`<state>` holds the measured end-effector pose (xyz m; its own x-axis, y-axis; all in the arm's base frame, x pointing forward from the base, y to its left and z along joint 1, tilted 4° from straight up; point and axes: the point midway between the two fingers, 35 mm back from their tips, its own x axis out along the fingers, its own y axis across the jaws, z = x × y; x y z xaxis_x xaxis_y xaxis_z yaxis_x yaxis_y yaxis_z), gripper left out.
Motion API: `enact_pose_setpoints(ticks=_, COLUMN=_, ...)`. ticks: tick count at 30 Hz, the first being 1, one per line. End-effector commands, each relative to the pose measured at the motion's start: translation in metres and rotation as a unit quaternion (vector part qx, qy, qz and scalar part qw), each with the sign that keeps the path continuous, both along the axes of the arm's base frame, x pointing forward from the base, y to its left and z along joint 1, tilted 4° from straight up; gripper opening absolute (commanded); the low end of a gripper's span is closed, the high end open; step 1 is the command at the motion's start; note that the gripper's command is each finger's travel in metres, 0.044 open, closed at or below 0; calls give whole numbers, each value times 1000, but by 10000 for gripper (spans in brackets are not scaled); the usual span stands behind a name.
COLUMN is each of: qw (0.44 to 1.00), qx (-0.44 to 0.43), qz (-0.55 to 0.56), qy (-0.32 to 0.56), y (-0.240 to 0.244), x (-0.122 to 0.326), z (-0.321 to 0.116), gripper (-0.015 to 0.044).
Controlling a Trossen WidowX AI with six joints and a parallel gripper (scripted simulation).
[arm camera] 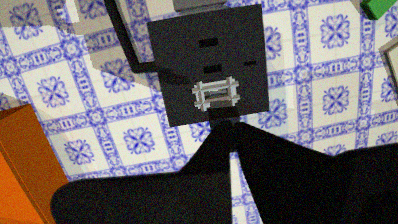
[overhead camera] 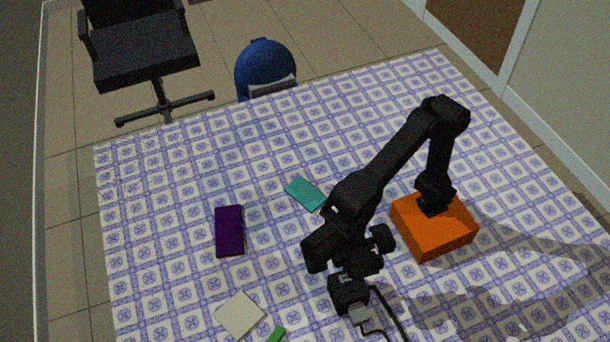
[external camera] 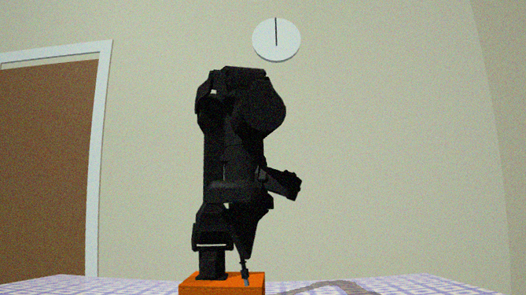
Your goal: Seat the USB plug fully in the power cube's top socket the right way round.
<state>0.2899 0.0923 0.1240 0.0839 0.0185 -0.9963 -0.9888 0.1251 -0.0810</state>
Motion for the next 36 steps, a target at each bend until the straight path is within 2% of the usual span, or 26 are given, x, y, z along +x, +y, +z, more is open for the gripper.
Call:
enact_pose_setpoints(ticks=1, qw=1000, qx=2, qz=-31, qy=1, y=0, x=0, z=0, gripper=0)
enact_pose_setpoints(ticks=18, qw=967, qx=21, qz=-254, qy=6, y=0, x=-1, z=-1, gripper=0)
enact_pose_setpoints(ticks=36, qw=881, qx=39, qz=-472, qy=10, y=0, x=-1, z=-1, gripper=0)
